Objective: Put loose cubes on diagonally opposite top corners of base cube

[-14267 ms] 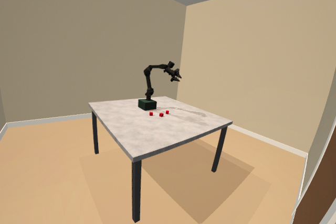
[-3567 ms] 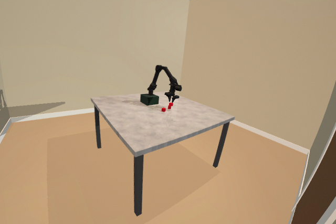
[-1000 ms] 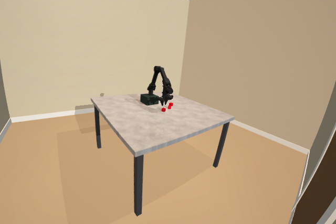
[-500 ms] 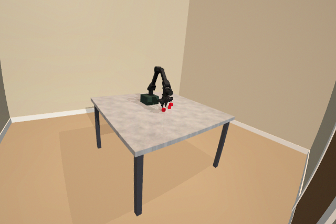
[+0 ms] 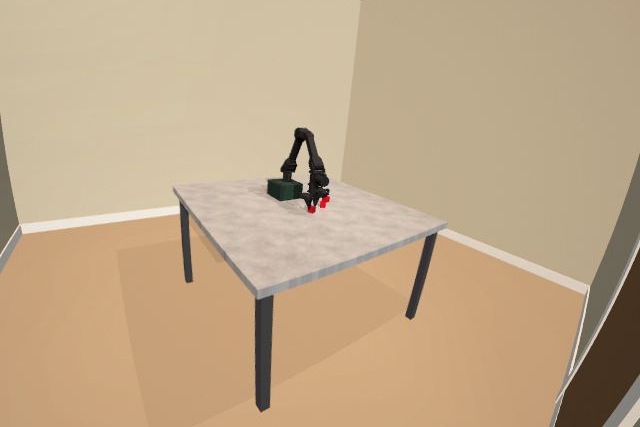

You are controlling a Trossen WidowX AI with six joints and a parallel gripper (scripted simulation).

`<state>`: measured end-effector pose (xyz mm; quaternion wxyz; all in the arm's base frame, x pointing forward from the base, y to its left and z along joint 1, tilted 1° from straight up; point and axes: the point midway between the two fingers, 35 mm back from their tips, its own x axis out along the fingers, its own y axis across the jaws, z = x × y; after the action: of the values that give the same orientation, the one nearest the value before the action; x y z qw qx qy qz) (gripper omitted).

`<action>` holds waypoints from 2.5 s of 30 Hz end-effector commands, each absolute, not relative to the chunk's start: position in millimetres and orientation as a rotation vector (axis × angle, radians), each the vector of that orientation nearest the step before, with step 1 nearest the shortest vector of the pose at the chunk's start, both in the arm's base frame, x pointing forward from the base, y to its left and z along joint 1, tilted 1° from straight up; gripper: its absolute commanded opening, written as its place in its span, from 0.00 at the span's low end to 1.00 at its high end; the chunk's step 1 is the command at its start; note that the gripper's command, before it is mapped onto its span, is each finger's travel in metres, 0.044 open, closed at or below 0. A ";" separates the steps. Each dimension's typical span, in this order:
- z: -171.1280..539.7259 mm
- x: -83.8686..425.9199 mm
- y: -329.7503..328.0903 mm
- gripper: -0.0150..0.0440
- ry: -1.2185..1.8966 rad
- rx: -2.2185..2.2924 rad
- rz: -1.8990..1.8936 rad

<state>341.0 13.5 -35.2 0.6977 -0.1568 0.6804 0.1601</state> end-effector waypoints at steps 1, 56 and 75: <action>-43.5 338.9 13.7 0.70 1.521 -0.352 0.361; 65.8 336.0 16.6 0.43 1.530 -0.294 0.305; 61.9 322.0 49.3 0.43 1.550 0.149 -0.125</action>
<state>325.9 42.7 61.7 0.7115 0.0258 0.7020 -0.0170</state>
